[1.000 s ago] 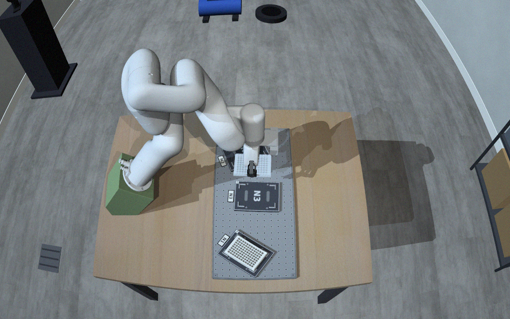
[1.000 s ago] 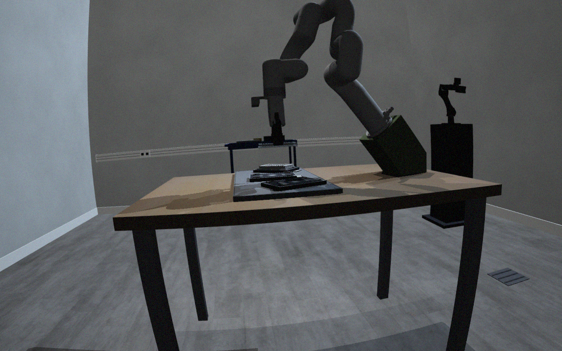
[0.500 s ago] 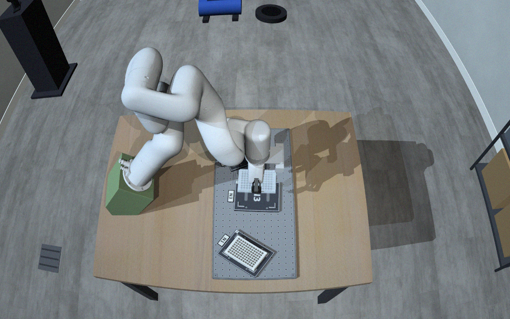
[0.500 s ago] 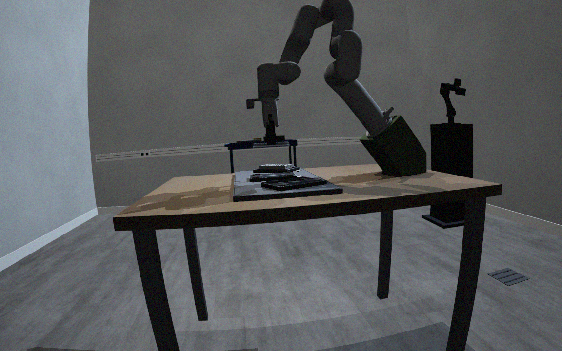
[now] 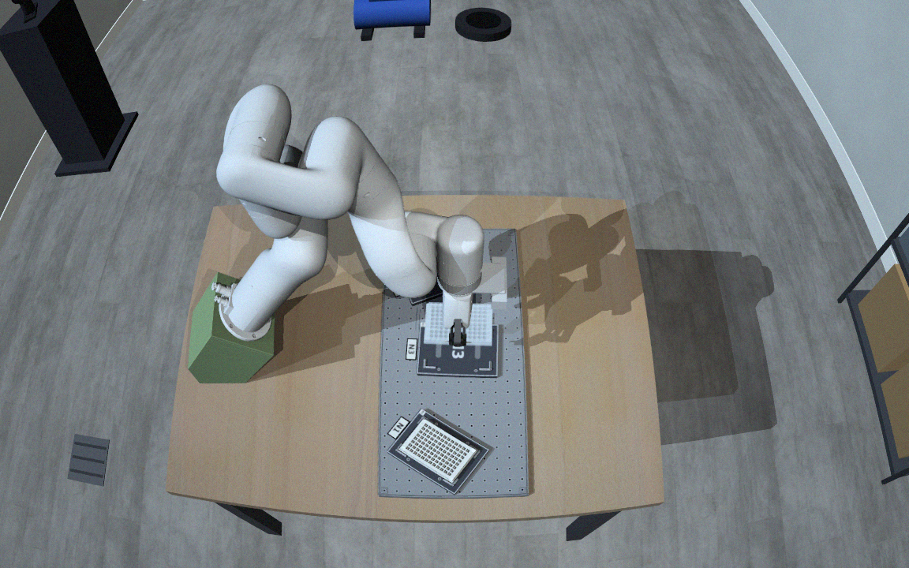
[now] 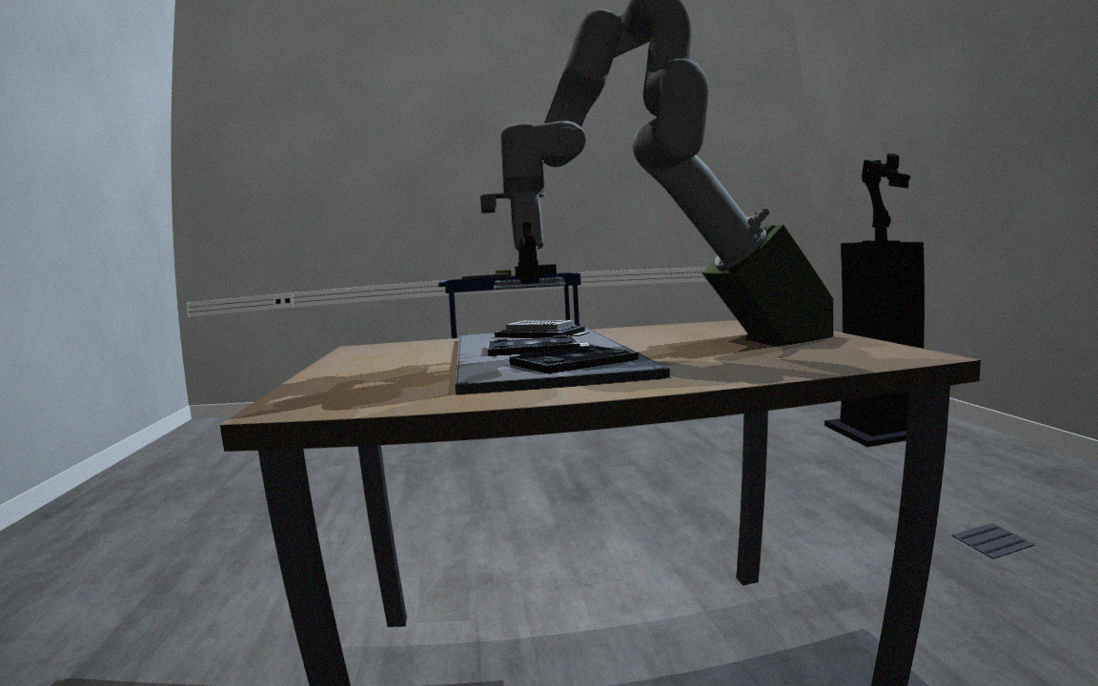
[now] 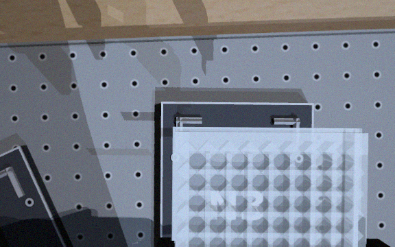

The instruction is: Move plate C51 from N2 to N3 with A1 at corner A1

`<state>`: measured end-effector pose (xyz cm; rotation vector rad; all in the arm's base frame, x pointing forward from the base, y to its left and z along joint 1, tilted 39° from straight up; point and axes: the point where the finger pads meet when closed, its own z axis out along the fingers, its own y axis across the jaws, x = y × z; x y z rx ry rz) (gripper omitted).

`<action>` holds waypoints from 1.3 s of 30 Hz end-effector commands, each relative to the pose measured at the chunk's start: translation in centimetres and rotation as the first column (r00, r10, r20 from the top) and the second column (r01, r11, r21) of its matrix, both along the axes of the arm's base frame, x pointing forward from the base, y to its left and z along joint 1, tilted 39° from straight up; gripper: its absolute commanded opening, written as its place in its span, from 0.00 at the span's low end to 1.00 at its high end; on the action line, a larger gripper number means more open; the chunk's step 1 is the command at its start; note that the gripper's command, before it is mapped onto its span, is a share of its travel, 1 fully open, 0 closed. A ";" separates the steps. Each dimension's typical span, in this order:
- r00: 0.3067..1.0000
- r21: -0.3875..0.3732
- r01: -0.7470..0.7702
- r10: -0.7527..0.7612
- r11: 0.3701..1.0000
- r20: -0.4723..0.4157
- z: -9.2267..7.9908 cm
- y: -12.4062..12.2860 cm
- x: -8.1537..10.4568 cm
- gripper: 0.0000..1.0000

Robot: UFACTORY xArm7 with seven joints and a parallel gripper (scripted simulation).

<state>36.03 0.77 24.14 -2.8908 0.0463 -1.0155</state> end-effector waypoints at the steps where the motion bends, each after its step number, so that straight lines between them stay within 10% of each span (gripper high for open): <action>1: 1.000 0.000 0.000 0.000 1.000 0.003 0.1 0.0 0.1 0.00; 39: 1.000 0.000 0.000 0.000 1.000 0.003 -4.0 0.3 3.4 0.00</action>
